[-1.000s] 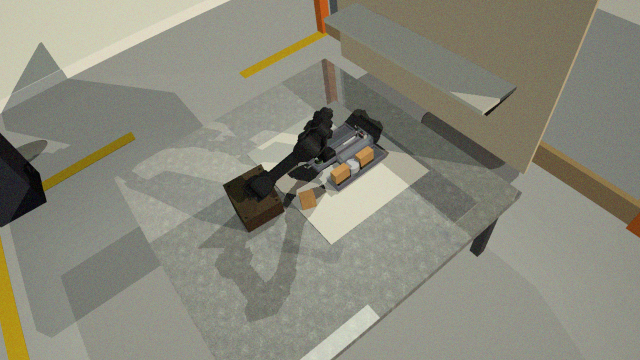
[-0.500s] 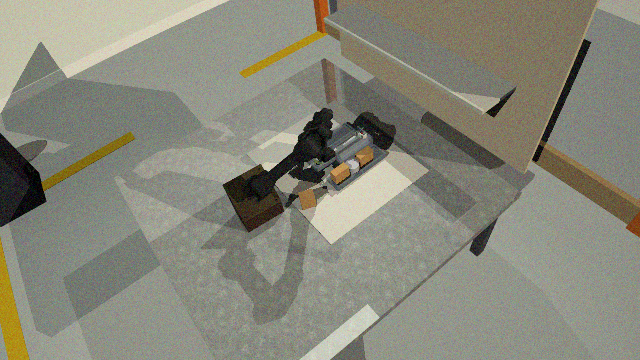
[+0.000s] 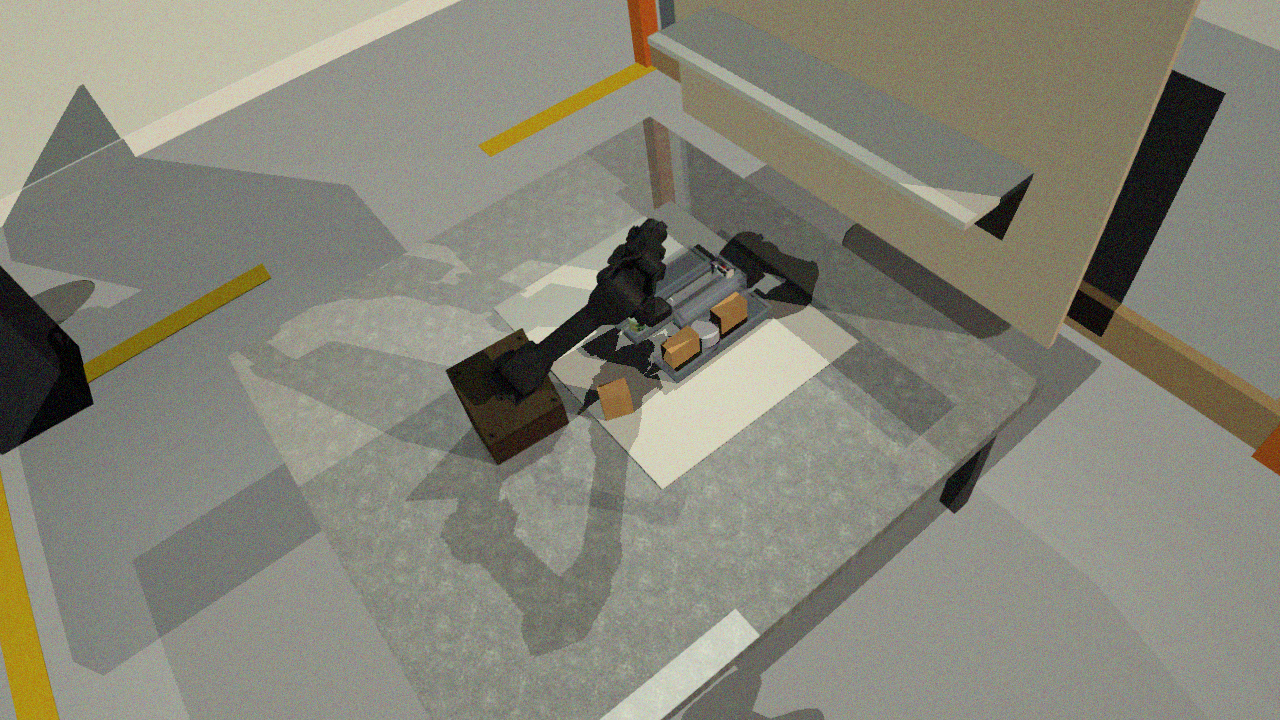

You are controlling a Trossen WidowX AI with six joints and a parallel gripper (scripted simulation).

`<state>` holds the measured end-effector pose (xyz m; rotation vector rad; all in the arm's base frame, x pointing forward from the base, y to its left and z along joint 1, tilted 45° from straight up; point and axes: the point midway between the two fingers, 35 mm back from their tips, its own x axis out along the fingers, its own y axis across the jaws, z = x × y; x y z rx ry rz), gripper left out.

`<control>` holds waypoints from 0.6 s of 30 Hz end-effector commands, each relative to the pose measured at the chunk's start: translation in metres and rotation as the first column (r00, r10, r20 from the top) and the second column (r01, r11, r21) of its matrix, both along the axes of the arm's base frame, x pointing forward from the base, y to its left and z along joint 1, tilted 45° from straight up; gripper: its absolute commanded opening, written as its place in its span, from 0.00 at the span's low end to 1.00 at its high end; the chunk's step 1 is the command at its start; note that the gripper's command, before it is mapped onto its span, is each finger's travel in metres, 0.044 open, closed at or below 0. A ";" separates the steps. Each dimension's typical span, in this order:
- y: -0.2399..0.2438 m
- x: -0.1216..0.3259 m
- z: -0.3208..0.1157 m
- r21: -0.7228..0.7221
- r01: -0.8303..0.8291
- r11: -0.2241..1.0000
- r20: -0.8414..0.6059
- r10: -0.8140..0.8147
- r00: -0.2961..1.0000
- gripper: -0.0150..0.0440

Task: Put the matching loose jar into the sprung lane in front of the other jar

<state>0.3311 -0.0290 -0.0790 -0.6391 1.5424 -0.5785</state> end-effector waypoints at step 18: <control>-0.006 0.005 -0.003 -0.005 -0.007 1.000 0.024 0.007 1.000 0.25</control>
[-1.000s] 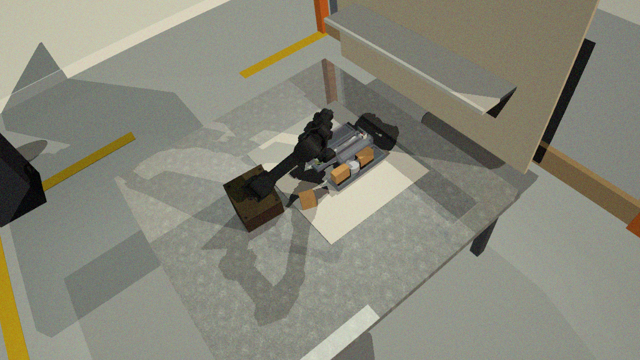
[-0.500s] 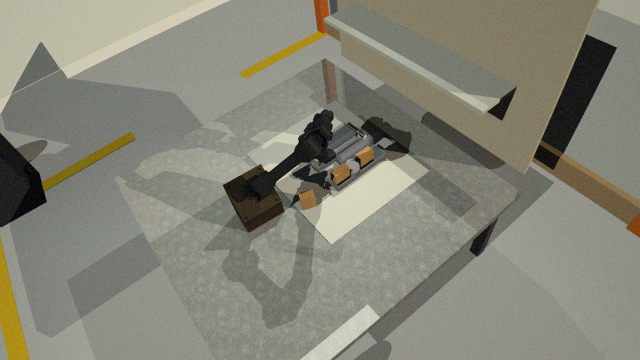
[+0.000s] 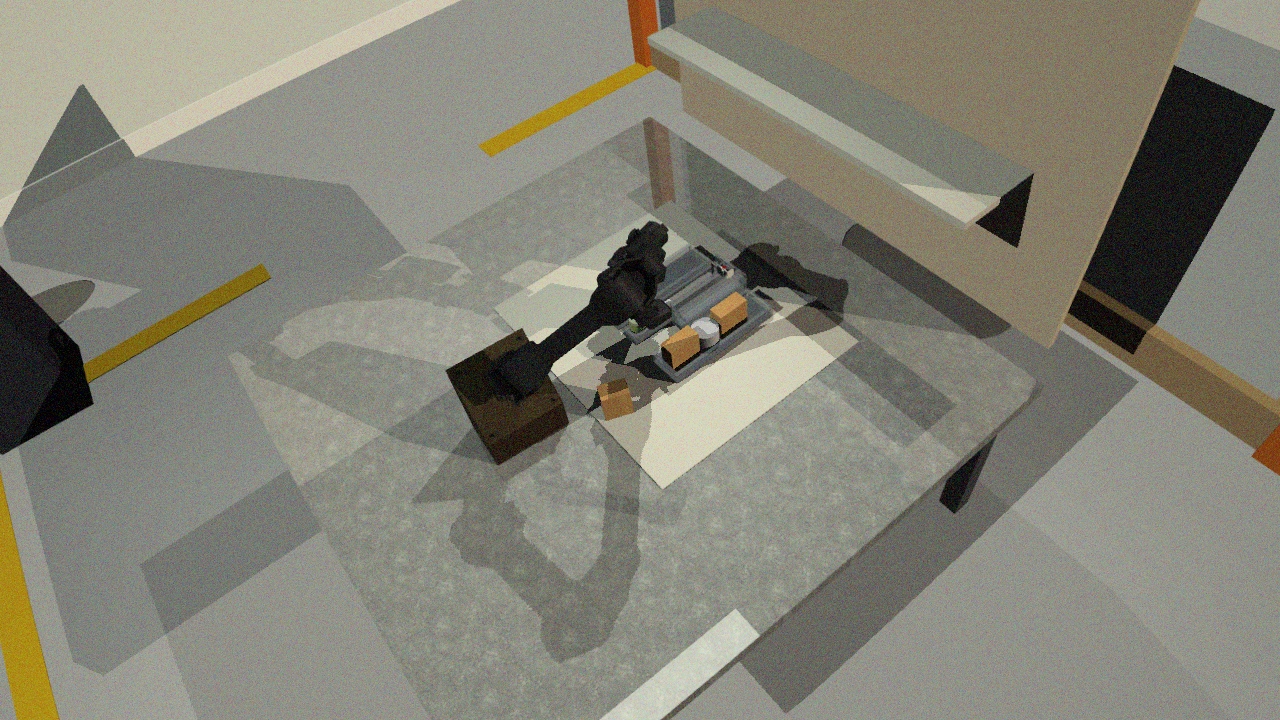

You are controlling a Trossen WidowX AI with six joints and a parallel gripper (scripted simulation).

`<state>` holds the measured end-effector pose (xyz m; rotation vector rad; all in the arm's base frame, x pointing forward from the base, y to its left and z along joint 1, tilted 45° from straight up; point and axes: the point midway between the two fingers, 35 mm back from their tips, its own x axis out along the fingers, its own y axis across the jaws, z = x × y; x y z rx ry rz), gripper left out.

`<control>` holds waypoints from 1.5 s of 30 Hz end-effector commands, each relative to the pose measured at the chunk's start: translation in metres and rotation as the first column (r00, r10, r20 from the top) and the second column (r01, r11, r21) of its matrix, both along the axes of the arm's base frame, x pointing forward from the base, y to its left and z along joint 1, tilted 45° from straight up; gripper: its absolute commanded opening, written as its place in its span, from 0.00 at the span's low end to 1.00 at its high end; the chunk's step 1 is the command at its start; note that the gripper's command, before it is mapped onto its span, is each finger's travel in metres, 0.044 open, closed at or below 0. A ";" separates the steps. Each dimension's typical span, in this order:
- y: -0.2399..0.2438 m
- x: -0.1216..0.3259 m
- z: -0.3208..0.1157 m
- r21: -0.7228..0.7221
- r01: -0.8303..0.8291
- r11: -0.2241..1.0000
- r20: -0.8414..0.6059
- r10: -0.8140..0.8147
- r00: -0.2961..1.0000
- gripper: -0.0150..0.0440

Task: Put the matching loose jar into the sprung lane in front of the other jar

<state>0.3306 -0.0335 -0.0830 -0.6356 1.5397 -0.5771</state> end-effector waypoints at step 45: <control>-0.005 -0.001 -0.001 -0.009 -0.007 1.000 0.020 0.007 1.000 0.25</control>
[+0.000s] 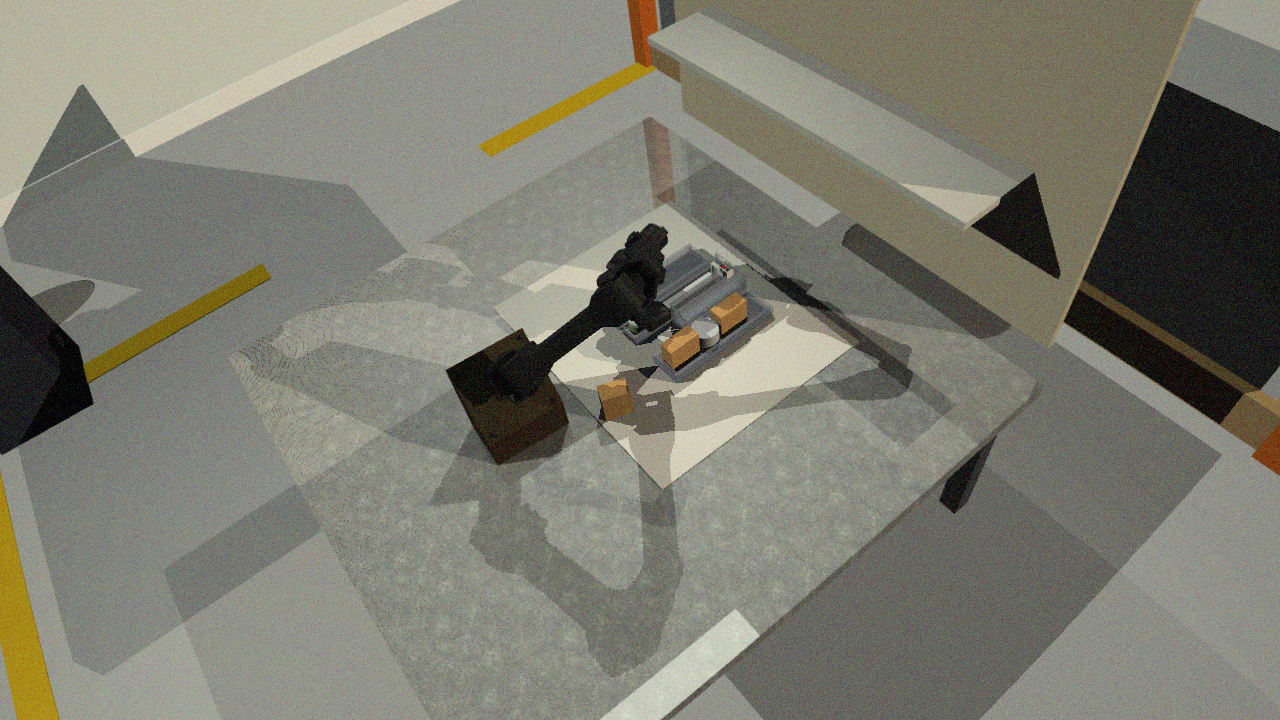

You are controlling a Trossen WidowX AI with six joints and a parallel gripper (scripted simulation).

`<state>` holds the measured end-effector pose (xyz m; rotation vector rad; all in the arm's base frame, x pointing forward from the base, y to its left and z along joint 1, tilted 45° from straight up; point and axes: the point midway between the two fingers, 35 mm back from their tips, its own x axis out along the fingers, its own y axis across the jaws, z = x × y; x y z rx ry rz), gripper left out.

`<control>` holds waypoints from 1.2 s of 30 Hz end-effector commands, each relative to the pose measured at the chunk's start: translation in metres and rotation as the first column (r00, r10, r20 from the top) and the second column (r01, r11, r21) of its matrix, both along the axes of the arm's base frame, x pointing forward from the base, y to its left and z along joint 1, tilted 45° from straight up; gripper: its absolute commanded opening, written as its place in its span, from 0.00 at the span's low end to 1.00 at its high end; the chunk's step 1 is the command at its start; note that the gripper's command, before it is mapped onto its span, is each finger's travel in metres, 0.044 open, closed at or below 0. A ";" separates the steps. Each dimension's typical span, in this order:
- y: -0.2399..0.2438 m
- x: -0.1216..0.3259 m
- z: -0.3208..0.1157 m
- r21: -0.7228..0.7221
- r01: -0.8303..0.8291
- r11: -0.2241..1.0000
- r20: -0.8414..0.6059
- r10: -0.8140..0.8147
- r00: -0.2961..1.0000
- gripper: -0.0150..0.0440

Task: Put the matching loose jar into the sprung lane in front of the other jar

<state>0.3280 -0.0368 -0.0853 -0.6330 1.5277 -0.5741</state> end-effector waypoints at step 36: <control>-0.001 -0.007 0.000 -0.011 -0.002 1.000 0.009 0.002 1.000 0.25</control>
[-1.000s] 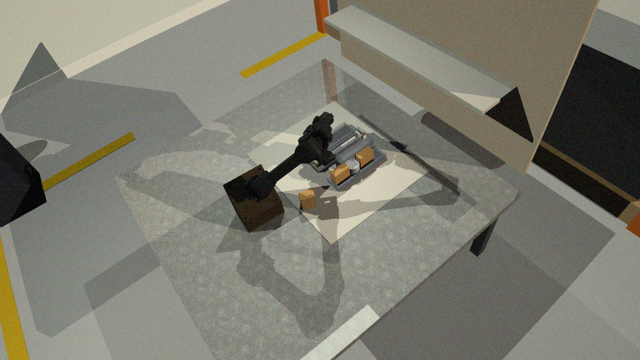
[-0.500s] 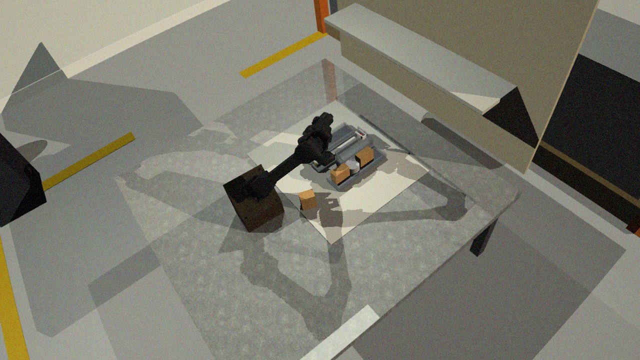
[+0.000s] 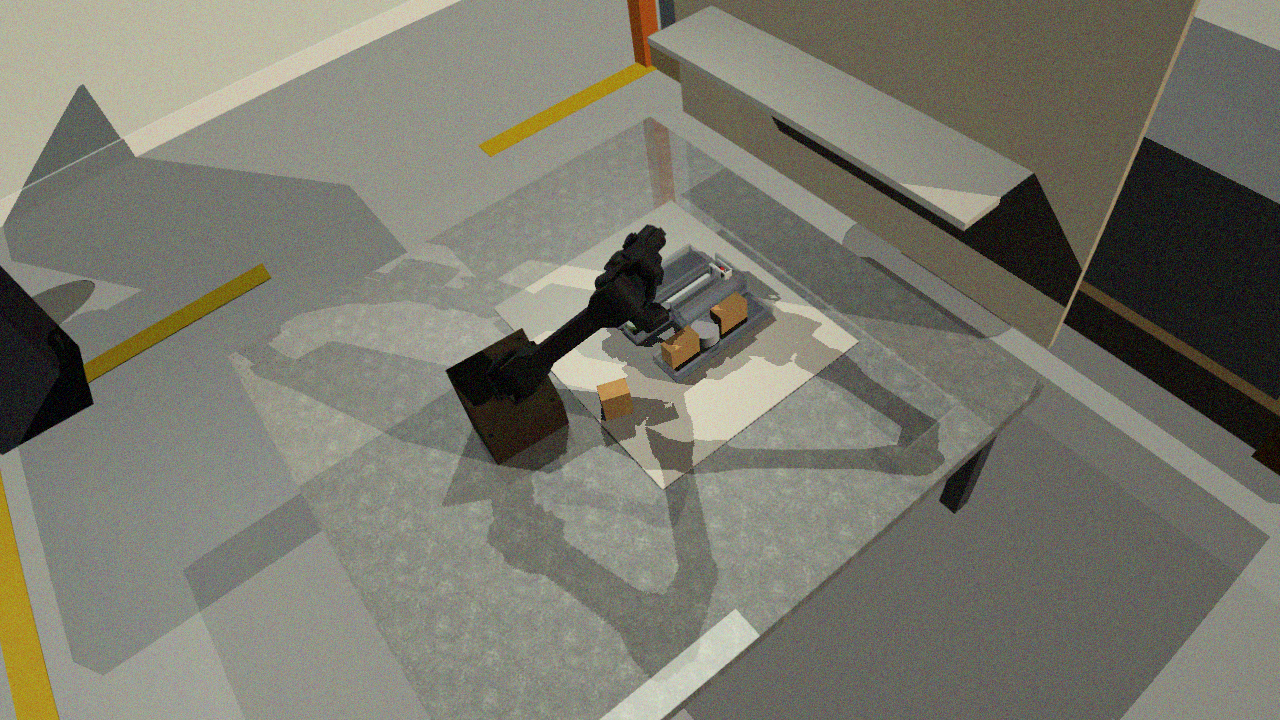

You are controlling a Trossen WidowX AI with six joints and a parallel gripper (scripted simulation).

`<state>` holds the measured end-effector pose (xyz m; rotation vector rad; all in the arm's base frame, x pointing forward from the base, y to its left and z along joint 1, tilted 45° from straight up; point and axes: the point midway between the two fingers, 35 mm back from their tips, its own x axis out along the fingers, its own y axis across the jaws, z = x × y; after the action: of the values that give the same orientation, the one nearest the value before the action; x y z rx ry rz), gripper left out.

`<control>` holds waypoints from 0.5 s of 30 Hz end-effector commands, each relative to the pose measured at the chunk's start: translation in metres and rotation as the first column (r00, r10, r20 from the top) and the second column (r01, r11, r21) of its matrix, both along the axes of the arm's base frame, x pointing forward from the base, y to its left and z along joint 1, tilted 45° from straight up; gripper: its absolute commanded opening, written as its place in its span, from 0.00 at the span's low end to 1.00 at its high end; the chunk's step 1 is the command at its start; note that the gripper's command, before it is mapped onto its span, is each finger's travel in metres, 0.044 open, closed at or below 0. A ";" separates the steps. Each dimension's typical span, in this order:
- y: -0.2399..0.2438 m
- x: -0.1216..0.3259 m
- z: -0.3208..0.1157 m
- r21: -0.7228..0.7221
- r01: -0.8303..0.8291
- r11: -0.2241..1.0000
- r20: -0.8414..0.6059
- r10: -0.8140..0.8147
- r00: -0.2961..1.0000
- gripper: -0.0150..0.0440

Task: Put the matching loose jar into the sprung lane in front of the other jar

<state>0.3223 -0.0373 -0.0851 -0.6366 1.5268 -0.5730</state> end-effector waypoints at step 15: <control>0.000 -0.001 0.000 -0.009 0.001 1.000 0.009 -0.001 1.000 0.34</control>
<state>0.3214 -0.0371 -0.0854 -0.6411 1.5198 -0.5774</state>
